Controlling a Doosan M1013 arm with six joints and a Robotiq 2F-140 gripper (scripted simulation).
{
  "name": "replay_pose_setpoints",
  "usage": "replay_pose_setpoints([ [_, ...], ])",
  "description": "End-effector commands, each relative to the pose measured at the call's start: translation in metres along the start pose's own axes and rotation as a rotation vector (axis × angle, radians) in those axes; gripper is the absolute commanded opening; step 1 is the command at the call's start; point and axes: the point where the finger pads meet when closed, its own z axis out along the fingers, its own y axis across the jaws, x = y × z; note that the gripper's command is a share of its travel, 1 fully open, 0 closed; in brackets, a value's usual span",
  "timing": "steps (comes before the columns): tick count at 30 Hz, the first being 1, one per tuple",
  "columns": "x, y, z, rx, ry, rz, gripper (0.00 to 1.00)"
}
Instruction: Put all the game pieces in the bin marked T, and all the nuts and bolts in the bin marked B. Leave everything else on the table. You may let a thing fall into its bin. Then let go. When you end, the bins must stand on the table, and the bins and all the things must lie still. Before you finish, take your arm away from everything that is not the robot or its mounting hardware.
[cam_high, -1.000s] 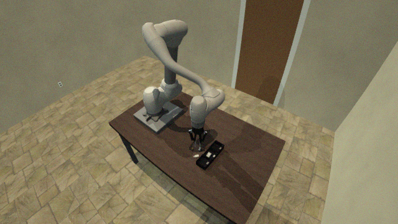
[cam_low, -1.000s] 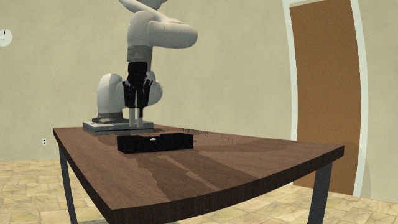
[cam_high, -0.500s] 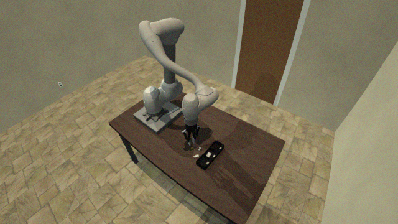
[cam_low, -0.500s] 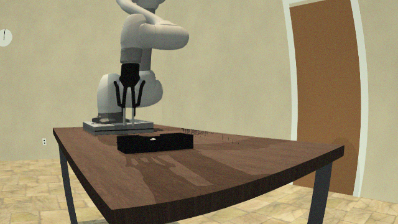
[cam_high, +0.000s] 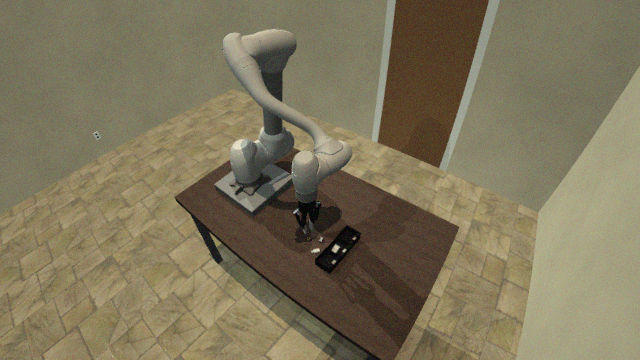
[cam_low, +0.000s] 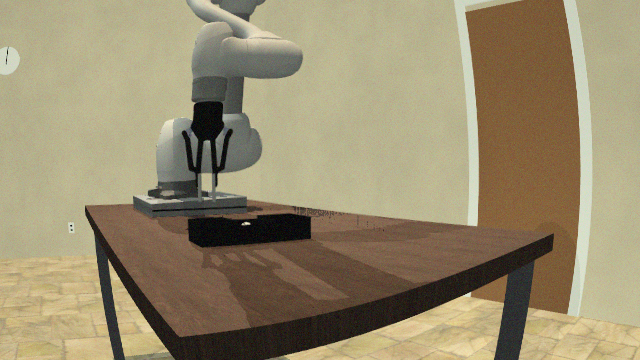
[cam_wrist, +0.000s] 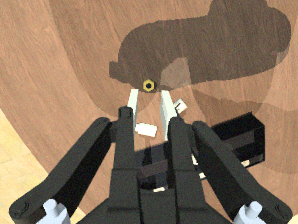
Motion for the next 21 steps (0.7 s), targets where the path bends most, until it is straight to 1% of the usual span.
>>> replay_pose_setpoints([
  [1, 0.0, 0.0, 0.0, 0.0, 0.0, 0.0, 0.19],
  [16, 0.0, 0.0, 0.0, 0.0, 0.0, 0.0, 0.19],
  [21, 0.0, 0.0, 0.02, 0.0, 0.0, 0.0, 0.19],
])
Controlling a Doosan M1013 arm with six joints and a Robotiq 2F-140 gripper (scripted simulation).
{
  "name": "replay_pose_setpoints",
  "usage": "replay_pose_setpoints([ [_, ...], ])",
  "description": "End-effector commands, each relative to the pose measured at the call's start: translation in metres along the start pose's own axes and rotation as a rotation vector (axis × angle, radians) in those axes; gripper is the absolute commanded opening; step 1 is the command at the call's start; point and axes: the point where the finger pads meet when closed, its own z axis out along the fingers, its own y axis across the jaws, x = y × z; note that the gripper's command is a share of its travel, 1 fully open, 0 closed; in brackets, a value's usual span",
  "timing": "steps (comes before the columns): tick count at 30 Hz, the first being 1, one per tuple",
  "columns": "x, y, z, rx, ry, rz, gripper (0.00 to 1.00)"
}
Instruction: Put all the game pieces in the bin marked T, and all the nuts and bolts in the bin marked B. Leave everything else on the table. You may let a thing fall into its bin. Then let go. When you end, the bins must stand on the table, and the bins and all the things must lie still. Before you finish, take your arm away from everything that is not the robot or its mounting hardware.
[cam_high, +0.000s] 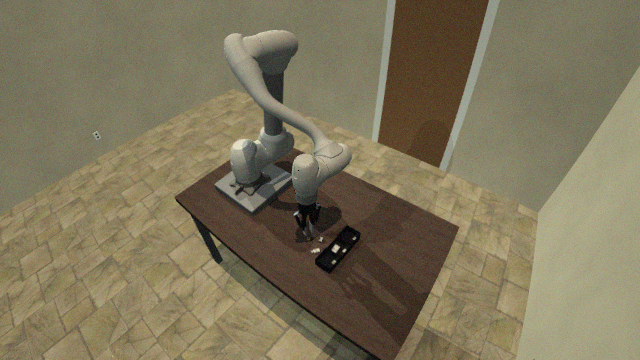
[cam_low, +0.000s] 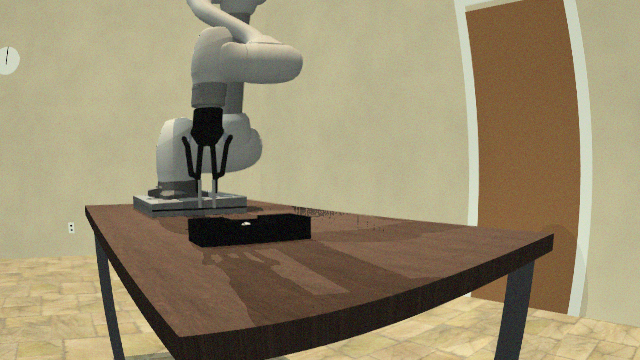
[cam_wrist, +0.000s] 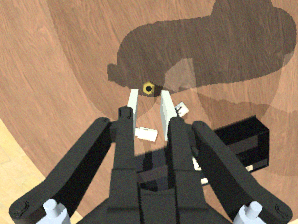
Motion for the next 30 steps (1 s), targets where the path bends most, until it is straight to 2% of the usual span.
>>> replay_pose_setpoints([
  [1, 0.0, 0.0, 0.01, 0.0, 0.0, 0.0, 0.19],
  [5, 0.0, 0.0, 0.018, 0.0, 0.0, 0.0, 0.19],
  [11, 0.0, 0.0, 0.042, 0.0, 0.0, 0.0, 0.19],
  [30, 0.0, 0.0, 0.054, 0.0, 0.0, 0.0, 0.19],
])
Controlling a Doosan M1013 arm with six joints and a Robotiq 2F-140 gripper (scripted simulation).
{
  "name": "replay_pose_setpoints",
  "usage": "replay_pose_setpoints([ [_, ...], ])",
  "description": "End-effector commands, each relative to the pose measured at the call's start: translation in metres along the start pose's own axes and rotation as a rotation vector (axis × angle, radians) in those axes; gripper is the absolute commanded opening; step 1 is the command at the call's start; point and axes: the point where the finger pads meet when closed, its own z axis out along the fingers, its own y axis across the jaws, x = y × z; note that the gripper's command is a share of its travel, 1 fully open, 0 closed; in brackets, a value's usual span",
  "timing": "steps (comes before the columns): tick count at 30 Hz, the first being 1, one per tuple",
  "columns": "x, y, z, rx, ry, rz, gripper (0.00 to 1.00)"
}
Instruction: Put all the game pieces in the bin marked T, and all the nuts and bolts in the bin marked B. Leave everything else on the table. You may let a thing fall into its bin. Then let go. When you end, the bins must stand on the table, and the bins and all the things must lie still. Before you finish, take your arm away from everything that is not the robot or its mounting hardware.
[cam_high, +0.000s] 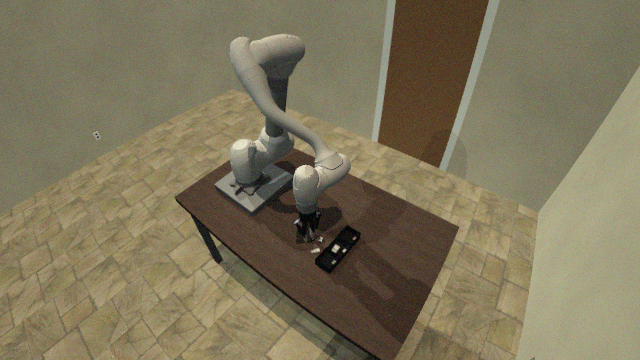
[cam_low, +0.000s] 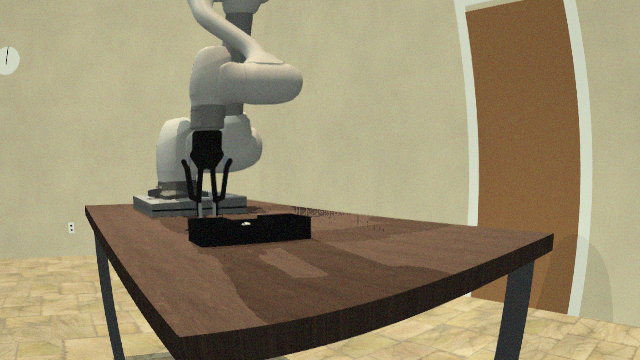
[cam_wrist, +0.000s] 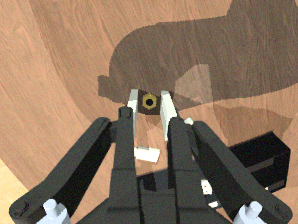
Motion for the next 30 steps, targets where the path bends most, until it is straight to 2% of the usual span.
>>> replay_pose_setpoints([
  [1, 0.0, 0.0, -0.0001, 0.0, 0.0, 0.0, 0.19],
  [3, 0.0, 0.0, -0.0001, 0.0, 0.0, 0.0, 0.19],
  [4, 0.0, 0.0, -0.0001, 0.0, 0.0, 0.0, 0.07],
  [30, 0.0, 0.0, -0.0001, 0.0, 0.0, 0.0, 0.07],
])
